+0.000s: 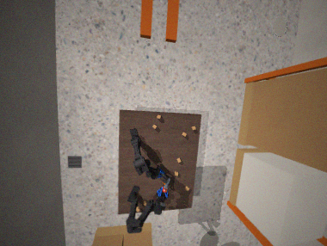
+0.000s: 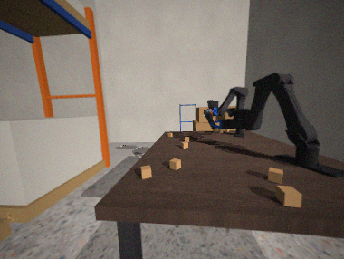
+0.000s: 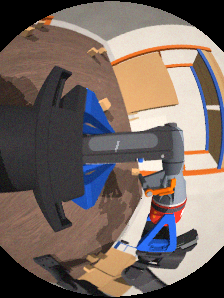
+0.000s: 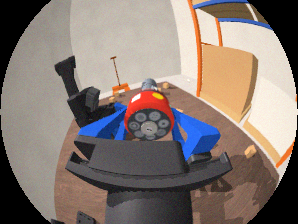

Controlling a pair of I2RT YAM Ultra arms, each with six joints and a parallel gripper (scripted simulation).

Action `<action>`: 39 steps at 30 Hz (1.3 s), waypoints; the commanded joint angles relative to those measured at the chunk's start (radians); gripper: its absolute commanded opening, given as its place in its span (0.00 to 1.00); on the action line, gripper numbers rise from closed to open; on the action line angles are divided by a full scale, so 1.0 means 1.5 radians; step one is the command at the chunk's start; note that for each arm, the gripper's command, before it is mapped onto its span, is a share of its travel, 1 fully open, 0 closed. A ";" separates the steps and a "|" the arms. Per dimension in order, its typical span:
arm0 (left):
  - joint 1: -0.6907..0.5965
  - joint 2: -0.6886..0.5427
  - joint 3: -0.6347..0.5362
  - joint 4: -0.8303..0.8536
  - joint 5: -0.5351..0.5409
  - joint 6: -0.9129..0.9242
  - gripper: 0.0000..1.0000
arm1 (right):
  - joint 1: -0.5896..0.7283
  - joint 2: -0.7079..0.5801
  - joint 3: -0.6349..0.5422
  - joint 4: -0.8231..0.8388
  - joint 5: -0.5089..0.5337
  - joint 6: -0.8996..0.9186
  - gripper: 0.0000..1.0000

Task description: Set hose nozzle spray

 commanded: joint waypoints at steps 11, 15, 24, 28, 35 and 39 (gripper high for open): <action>0.003 -0.029 0.021 0.049 0.002 -0.004 0.36 | 0.003 -0.039 0.012 -0.057 0.002 0.367 0.00; 0.003 -0.029 0.021 0.049 0.001 -0.003 0.36 | 0.001 -0.008 0.022 -0.037 0.006 0.415 0.00; 0.003 -0.028 0.021 0.048 -0.004 0.004 0.36 | -0.005 -0.023 0.026 -0.087 -0.005 0.715 0.00; 0.003 -0.028 0.021 0.048 -0.004 0.004 0.36 | -0.002 -0.024 0.026 -0.093 -0.008 0.838 0.00; 0.003 -0.028 0.021 0.048 -0.003 0.004 0.36 | -0.004 -0.029 0.033 -0.093 -0.013 1.019 0.00; 0.003 -0.028 0.021 0.049 -0.003 0.003 0.36 | -0.007 -0.026 0.025 -0.097 -0.014 1.137 0.00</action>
